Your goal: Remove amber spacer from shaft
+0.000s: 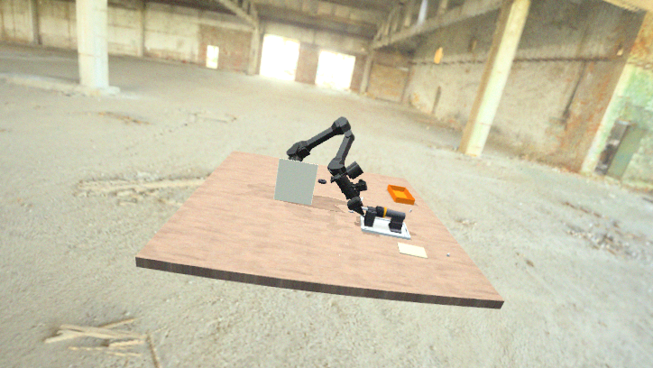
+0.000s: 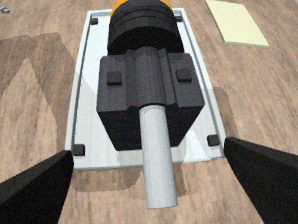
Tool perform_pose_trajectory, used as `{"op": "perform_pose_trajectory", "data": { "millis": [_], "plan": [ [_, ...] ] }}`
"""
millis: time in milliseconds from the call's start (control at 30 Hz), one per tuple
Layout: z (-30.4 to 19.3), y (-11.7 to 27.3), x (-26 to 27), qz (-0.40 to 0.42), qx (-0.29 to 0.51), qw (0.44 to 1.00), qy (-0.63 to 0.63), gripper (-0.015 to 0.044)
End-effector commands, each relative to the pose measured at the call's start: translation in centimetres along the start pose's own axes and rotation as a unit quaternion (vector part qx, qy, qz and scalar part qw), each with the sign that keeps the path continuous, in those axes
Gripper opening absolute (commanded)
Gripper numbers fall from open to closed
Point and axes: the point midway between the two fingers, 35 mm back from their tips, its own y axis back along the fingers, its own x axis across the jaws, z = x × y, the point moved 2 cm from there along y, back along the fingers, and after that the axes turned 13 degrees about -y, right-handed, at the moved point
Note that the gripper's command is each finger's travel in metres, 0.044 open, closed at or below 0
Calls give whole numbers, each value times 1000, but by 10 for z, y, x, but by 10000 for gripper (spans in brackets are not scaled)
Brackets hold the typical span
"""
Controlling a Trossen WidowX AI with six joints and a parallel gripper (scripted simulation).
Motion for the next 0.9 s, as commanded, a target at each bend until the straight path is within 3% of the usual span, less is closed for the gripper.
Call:
{"op": "perform_pose_trajectory", "data": {
  "millis": [0, 867],
  "plan": [
    [0, 0, -1, -2, -1, 1000, -3, 440],
    [0, -10, -1, -2, -1, 1000, -3, 440]
  ]
}}
